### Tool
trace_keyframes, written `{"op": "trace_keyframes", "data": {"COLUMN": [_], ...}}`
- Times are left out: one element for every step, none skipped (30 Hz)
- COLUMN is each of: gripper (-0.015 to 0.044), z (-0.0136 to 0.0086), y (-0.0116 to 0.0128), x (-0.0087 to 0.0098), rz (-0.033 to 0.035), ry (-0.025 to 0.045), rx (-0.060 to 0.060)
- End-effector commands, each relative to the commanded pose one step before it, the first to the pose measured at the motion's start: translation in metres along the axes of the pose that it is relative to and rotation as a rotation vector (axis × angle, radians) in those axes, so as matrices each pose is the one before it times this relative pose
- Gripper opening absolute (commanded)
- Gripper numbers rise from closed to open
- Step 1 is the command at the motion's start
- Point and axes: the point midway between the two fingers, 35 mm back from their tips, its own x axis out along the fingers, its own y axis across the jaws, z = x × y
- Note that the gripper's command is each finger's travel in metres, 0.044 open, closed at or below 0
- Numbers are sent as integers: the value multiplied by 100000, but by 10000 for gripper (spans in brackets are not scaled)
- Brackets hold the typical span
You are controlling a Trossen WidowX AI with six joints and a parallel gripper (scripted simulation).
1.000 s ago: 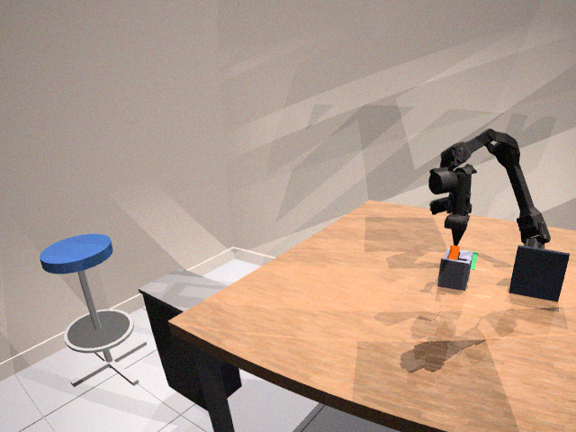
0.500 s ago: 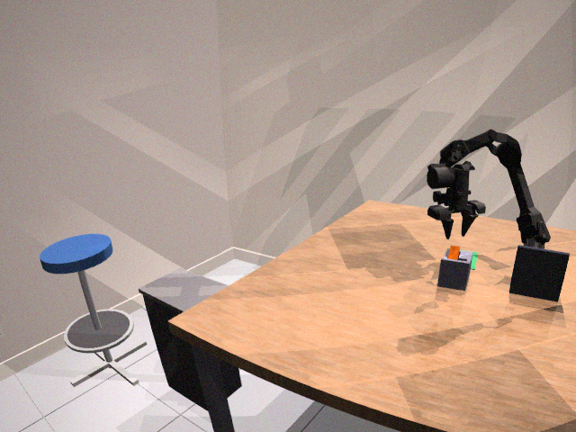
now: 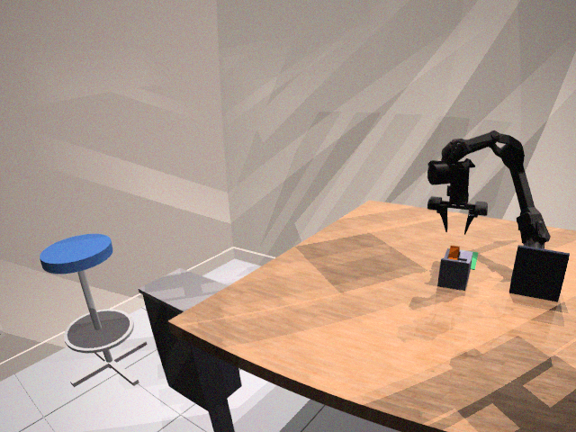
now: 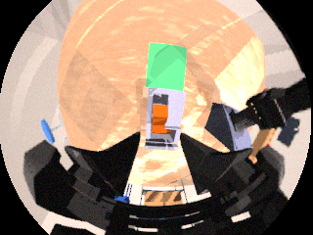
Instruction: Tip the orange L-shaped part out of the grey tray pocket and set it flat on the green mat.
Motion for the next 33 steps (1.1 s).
{"op": "trace_keyframes", "data": {"gripper": [280, 280, 280, 280, 280, 280, 280, 280, 280, 280, 280, 280, 280, 280, 280, 280, 280, 280, 280, 280, 280, 280, 280, 280, 280, 280, 280, 280, 280, 280, 280, 280, 280], "z": [245, -4, -2, 1, 6, 12, 10, 4, 0, -1, -2, -3, -3, -4, -4, -4, -3, -3, -2, -2, -1, -1, 0, 0, 1, 1, 2, 2, 3, 3, 4, 4, 5], "y": [-68, 13, 11, 6, -3, -15, -16, -6, 0, 2, 5, 7, 9, 10, 11, 11, 10, 9, 8, 7, 6, 5, 4, 3, 2, 1, 0, -1, -2, -3, -4, -5, -6], "x": [280, 328, 380, 456, 555, 566, 358, 119, 0, 27, 55, 80, 106, 132, 154, 164, 165, 165, 165, 165, 165, 164, 164, 164, 164, 163, 163, 163, 163, 163, 162, 162, 162], "rz": [302, 8, 8, 8, 7, 4, 1, 0, 0, 1, 2, 3, 4, 4, 5, 5, 5, 4, 4, 4, 4, 3, 3, 3, 3, 2, 2, 2, 1, 1, 1, 0, 0], "ry": [-561, 1, -3, -10, -21, -31, -25, -9, 0, 2, 3, 4, 5, 6, 6, 5, 4, 3, 2, 1, 0, -1, -2, -3, -4, -5, -6, -7, -8, -9, -11, -12, -13], "rx": [4463, 3, 4, 6, 9, 11, 8, 3, 0, 0, 0, 0, -1, 0, 0, 0, 0, 0, 0, 1, 1, 1, 1, 2, 2, 2, 2, 2, 3, 3, 3, 3, 3]}}
